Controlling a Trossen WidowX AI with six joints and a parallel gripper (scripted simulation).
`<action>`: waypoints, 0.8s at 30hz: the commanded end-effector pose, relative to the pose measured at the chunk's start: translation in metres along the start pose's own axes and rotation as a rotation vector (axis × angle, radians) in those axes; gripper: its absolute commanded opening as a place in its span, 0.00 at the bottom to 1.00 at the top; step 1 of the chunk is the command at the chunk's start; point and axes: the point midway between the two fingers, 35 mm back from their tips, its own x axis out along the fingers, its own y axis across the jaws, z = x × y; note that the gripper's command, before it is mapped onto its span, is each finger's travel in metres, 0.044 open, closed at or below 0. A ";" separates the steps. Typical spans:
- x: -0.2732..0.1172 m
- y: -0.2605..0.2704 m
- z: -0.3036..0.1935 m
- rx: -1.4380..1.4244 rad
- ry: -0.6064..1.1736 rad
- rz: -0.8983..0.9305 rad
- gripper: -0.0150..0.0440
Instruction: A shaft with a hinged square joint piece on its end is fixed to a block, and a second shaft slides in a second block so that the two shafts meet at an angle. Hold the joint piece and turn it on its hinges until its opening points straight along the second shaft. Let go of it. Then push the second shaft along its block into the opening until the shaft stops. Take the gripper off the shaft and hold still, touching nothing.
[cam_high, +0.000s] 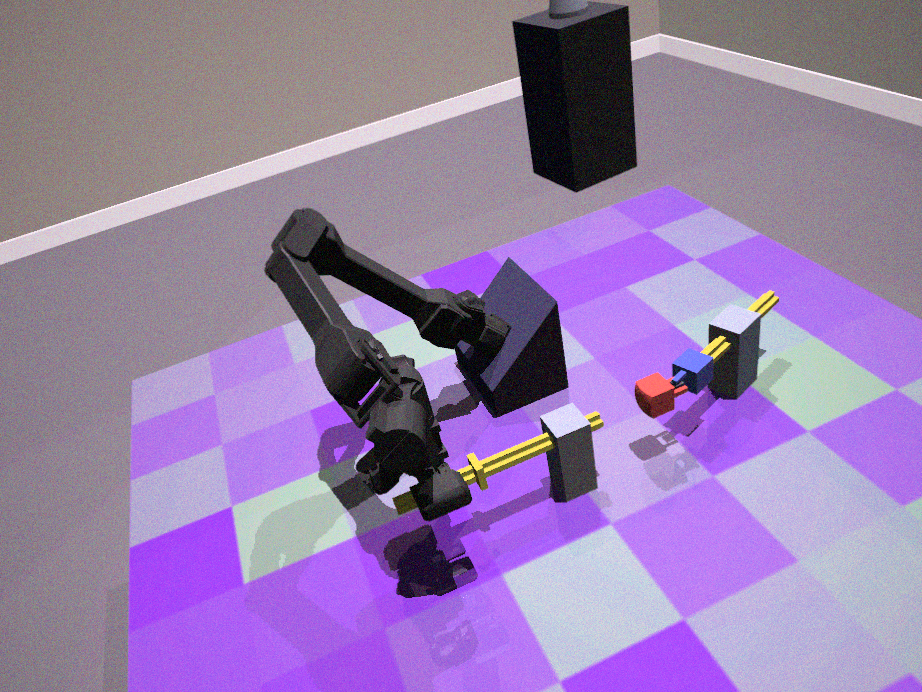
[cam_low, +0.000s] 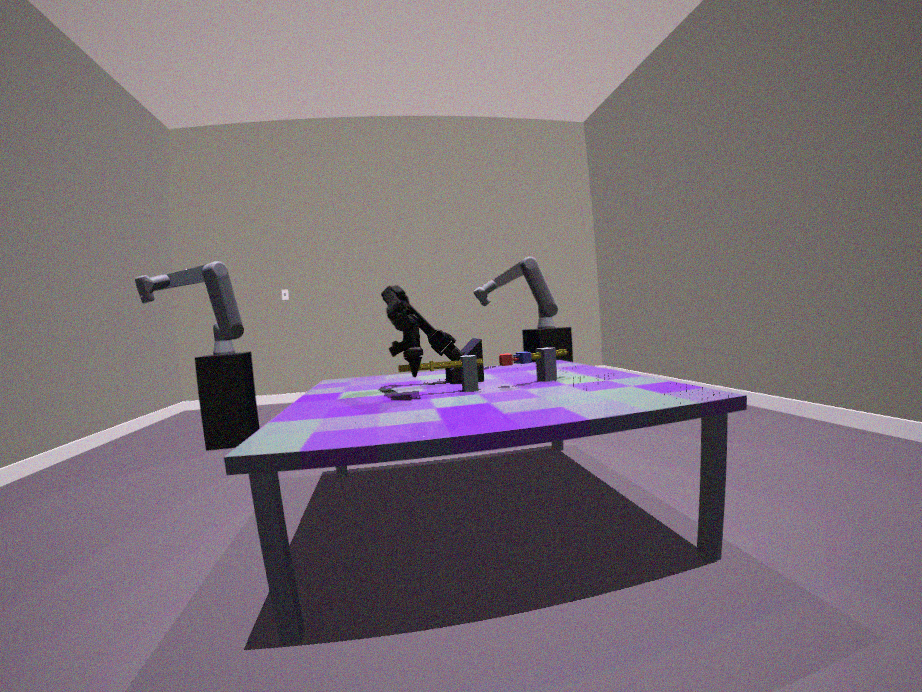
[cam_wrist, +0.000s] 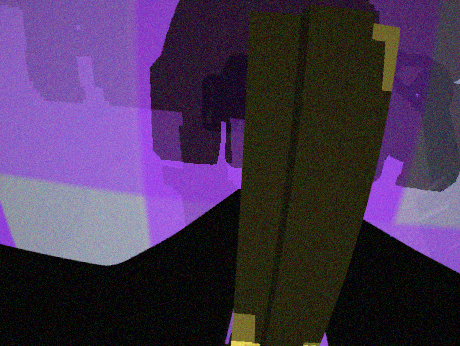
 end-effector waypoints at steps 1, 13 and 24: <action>0.000 0.000 0.000 0.000 0.000 0.000 0.37; 0.000 0.000 0.000 -0.001 0.000 -0.001 0.37; 0.001 -0.001 0.000 -0.003 0.003 -0.064 0.37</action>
